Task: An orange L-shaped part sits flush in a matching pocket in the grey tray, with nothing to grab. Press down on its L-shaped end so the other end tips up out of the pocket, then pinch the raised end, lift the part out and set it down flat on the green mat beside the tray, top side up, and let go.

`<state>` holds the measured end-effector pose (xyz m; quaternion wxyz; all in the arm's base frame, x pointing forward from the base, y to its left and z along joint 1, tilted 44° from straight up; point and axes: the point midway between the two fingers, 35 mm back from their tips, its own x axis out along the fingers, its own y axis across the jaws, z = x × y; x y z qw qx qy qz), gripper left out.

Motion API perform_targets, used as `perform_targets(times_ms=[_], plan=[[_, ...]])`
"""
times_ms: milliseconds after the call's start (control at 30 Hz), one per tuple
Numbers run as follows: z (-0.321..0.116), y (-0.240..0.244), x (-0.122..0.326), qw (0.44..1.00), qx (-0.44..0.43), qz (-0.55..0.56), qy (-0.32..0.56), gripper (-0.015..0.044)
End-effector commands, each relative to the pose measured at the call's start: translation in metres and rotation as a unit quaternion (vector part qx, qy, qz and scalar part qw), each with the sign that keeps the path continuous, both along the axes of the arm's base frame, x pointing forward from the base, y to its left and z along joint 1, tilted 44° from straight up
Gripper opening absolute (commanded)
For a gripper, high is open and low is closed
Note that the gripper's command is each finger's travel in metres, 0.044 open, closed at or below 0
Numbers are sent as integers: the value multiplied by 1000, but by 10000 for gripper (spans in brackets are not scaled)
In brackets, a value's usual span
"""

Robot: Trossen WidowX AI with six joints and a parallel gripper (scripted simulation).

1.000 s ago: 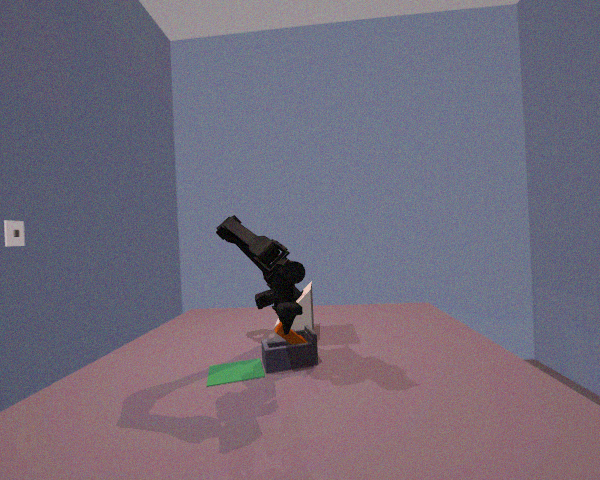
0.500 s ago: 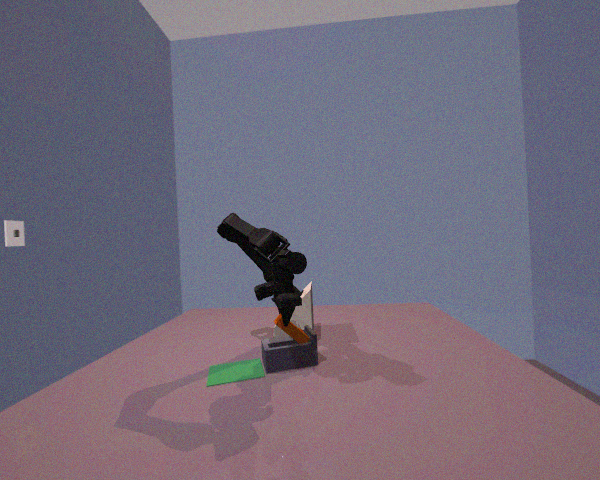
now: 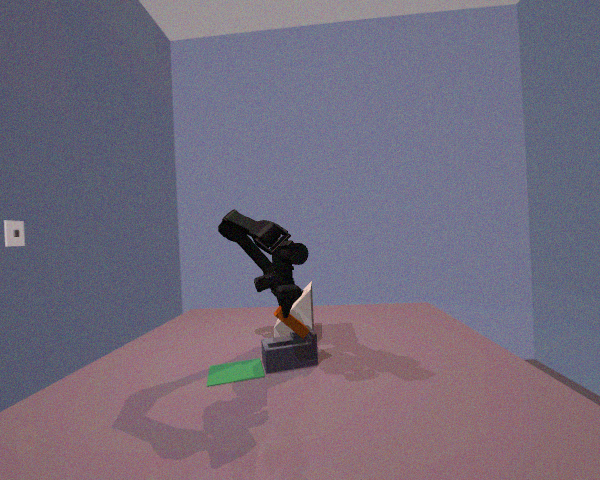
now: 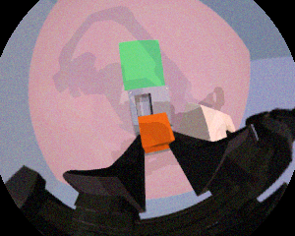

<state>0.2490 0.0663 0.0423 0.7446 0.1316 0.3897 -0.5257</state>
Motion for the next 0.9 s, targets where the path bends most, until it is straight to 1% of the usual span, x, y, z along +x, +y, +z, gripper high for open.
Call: perform_targets(times_ms=[0, 367, 867], plan=[[5, 6, -1, 1000, 4, -1, -2, 0], [10, 7, 0, 1000, 4, -1, -2, 0], [56, -40, 24, 1000, 2, -1, -3, 0]])
